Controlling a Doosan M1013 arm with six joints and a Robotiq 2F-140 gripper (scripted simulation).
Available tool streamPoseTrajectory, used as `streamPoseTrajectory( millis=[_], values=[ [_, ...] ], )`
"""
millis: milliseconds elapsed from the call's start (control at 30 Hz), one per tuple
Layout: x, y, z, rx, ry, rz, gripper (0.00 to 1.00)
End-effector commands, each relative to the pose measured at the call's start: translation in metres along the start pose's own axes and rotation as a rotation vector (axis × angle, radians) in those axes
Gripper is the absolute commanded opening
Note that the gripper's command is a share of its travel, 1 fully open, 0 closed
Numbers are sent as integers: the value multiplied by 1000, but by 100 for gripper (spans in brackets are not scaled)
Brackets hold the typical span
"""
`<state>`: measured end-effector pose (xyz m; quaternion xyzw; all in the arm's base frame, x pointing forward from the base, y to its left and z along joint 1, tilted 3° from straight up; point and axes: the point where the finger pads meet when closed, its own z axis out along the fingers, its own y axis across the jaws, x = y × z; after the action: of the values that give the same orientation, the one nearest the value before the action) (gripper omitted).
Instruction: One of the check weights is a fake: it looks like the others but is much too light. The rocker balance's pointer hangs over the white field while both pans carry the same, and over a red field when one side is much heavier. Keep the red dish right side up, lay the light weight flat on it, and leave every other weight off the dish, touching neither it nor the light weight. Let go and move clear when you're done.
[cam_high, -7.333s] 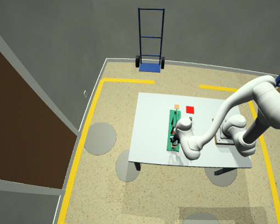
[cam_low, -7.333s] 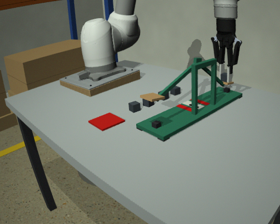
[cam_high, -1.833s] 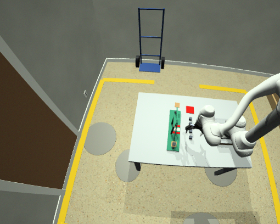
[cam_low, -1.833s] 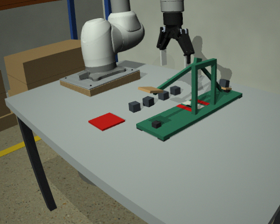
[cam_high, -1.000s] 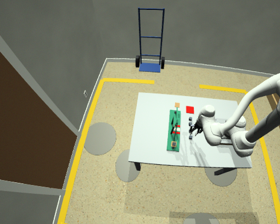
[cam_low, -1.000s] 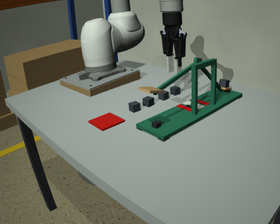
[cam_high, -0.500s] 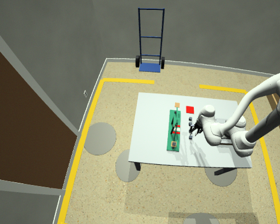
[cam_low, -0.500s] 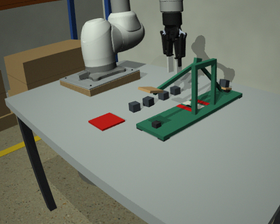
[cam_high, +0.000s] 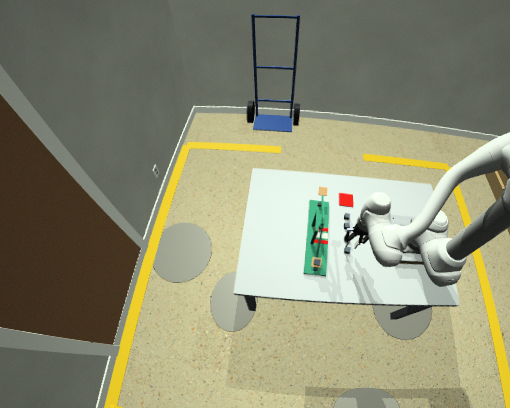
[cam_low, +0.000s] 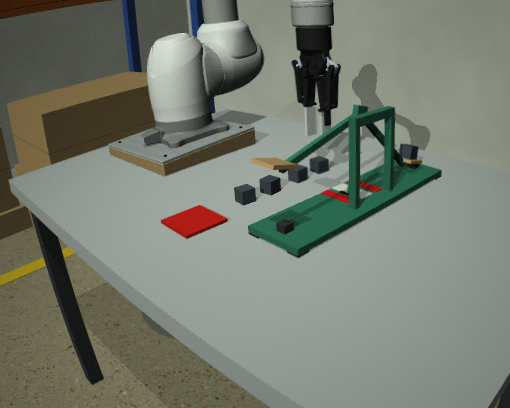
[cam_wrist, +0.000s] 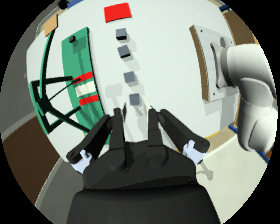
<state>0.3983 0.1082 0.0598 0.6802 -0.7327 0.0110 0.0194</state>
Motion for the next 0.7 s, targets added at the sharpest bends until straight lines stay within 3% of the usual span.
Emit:
streamPoseTrajectory(
  millis=[0,667],
  values=[
    [0,0,3,0,0,0,35],
    [0,0,31,0,0,0,35]
  ],
)
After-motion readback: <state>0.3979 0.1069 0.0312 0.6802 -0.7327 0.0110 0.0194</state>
